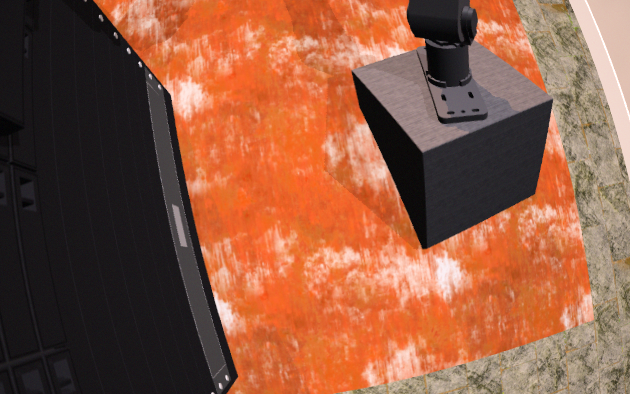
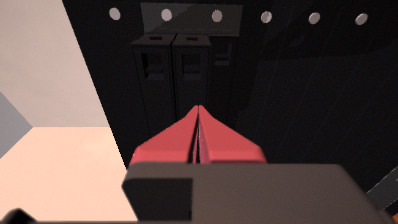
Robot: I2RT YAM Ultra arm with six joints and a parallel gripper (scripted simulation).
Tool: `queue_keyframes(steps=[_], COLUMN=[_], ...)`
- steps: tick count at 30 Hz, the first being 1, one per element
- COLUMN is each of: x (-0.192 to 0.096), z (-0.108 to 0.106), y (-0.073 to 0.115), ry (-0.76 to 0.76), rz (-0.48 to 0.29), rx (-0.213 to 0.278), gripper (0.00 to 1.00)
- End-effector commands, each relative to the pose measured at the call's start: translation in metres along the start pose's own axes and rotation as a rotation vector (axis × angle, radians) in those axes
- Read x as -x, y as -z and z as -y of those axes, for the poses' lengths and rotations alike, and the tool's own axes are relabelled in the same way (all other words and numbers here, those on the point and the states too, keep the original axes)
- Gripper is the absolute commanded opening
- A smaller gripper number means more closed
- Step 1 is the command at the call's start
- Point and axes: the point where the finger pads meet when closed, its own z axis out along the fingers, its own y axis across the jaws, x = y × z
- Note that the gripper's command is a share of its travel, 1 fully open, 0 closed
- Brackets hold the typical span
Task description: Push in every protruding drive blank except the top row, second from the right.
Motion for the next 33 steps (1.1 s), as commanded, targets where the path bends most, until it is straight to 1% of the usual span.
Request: queue_keyframes(steps=[1, 9, 11, 15, 17, 19, 31, 33], x=[0.008, 0.007, -0.002, -0.005, -0.005, 0.003, 0.002, -0.003], z=[-0.022, -0.022, -0.019, -0.023, -0.023, -0.026, -0.025, -0.023], y=[0.005, 0.004, 0.000, -0.002, -0.002, 0.002, 0.001, -0.001], ry=[-0.037, -0.036, -0.021, -0.025, -0.025, -0.040, -0.034, -0.026], rz=[-0.014, -0.014, -0.023, -0.020, -0.020, -0.011, -0.014, -0.019], rx=[0.054, 0.054, 0.044, 0.048, 0.048, 0.058, 0.054, 0.048], gripper=[0.00, 0.00, 0.00, 0.00, 0.00, 0.00, 0.00, 0.00])
